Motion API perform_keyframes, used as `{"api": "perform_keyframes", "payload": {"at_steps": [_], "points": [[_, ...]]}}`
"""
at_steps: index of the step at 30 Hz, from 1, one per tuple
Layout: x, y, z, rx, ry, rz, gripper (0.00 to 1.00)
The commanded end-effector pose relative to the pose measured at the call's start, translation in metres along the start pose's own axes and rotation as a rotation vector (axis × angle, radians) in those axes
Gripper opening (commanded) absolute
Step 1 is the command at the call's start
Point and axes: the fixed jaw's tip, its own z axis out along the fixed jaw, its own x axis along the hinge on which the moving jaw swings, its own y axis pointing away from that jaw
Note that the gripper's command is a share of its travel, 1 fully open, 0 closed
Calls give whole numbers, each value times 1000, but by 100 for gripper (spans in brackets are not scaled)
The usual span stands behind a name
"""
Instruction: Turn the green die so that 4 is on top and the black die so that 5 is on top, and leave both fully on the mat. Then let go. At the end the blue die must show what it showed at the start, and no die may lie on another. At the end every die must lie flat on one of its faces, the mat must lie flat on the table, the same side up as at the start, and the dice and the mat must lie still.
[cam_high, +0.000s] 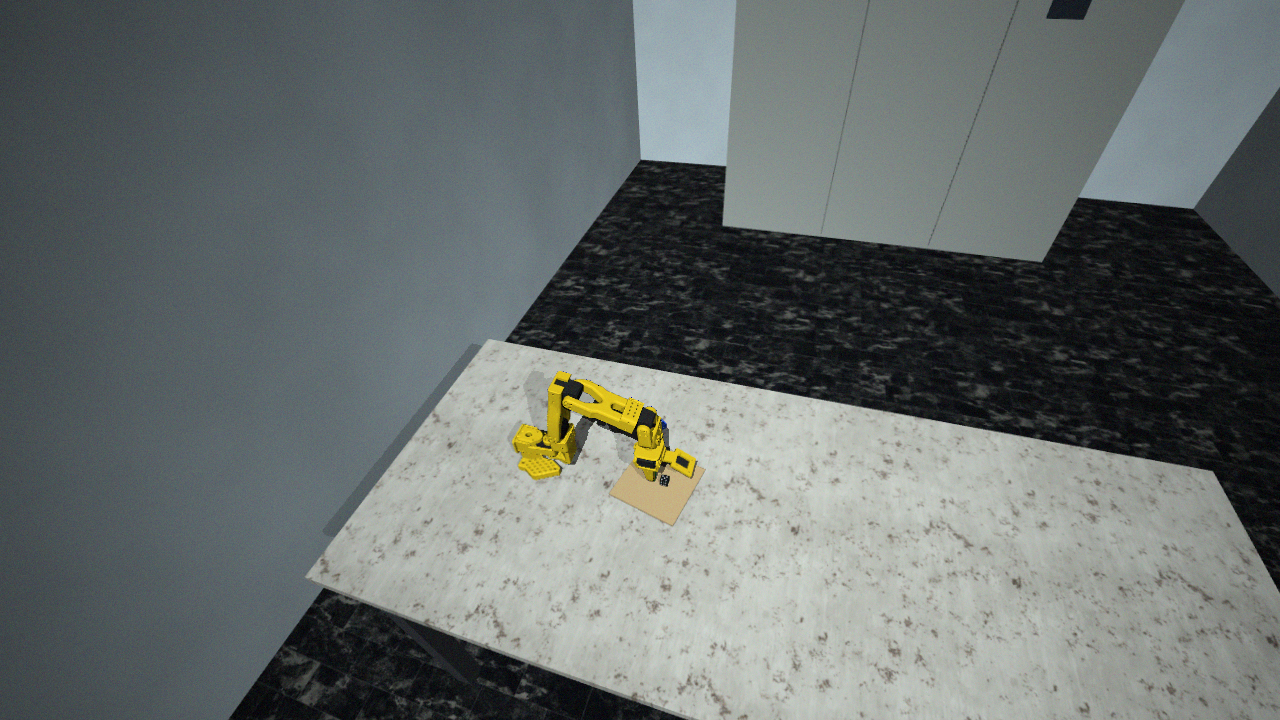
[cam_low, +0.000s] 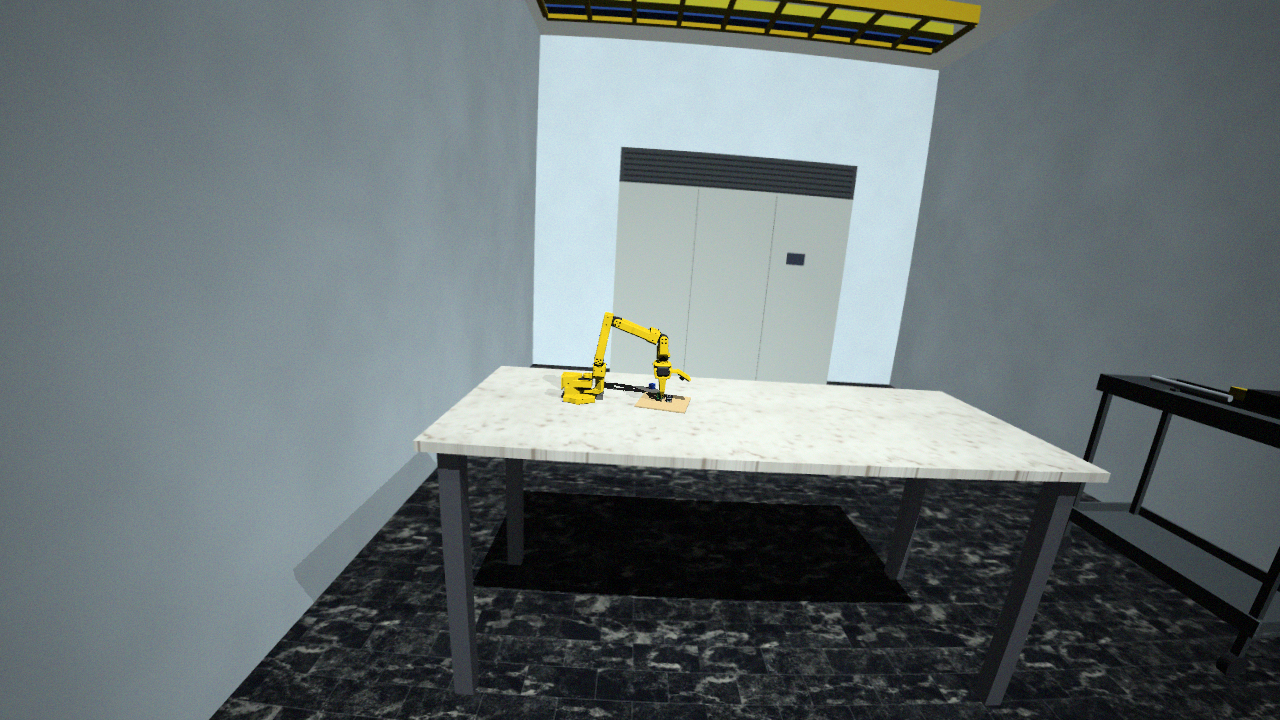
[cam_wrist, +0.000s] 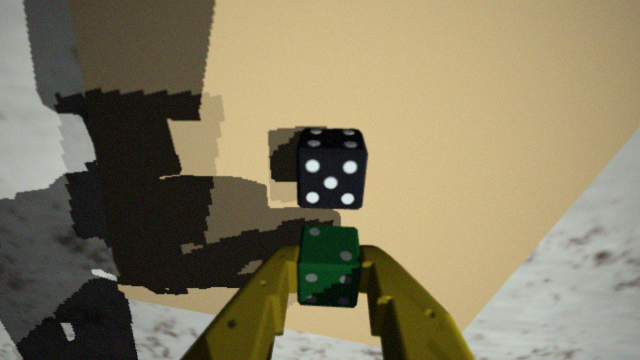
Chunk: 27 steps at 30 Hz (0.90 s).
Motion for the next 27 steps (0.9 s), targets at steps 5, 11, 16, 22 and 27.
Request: {"api": "perform_keyframes", "payload": {"at_steps": [5, 11, 16, 22, 27], "points": [[-2, 2, 2, -2, -19, -6, 0], [-2, 2, 4, -2, -19, -6, 0], [-2, 2, 4, -2, -19, -6, 0], [-2, 2, 5, -2, -19, -6, 0], [-2, 2, 5, -2, -19, -6, 0]]}}
